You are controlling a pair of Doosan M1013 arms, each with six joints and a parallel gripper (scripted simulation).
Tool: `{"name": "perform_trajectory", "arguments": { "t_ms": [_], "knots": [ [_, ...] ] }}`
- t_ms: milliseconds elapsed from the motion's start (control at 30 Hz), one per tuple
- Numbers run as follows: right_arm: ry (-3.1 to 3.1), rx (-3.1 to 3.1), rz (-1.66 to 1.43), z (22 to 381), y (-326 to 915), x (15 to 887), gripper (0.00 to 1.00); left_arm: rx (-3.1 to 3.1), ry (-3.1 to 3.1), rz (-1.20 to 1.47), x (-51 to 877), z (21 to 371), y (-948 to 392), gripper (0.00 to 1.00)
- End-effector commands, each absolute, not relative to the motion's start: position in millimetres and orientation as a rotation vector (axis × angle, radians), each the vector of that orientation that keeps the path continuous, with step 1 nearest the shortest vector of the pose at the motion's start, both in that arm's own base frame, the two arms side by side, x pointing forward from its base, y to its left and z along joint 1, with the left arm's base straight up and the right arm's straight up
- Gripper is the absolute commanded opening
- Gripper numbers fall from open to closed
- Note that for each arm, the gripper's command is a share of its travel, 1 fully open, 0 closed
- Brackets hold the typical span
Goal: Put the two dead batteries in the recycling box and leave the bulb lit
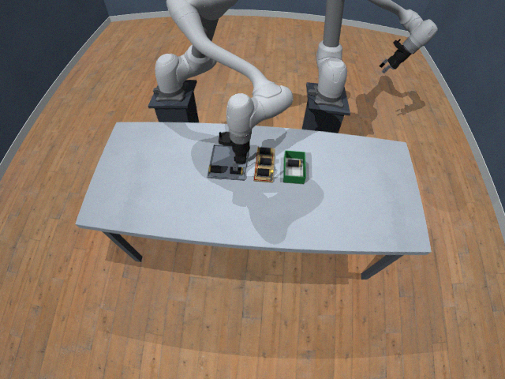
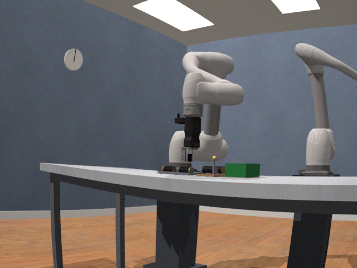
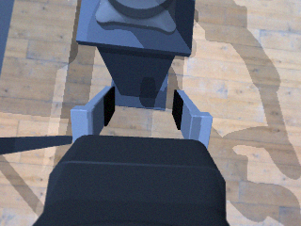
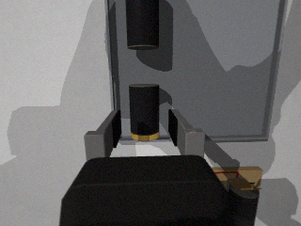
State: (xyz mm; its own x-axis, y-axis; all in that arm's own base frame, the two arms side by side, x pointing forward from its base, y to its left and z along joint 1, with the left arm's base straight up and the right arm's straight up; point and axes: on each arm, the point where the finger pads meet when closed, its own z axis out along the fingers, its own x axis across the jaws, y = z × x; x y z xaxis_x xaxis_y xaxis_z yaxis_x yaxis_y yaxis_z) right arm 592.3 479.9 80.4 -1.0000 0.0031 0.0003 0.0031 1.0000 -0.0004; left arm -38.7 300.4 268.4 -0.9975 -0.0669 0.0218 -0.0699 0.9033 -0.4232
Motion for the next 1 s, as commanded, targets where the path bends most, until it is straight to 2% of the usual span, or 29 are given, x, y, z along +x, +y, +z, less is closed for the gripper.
{"name": "perform_trajectory", "arguments": {
  "t_ms": [0,767,967],
  "knots": [
    [-3.143,-0.005,-0.003,82.1,480.7,592.9,0.90,0.110,-3.058,0.678,-38.8,268.9,300.8,1.00],
    [-3.143,-0.005,-0.003,81.2,480.7,592.9,0.90,0.110,-3.058,0.678,-38.8,268.9,300.8,1.00],
    [-3.143,-0.005,-0.003,59.6,480.7,593.0,0.90,0.110,-3.058,0.678,-38.8,268.9,300.8,1.00]
  ]
}}
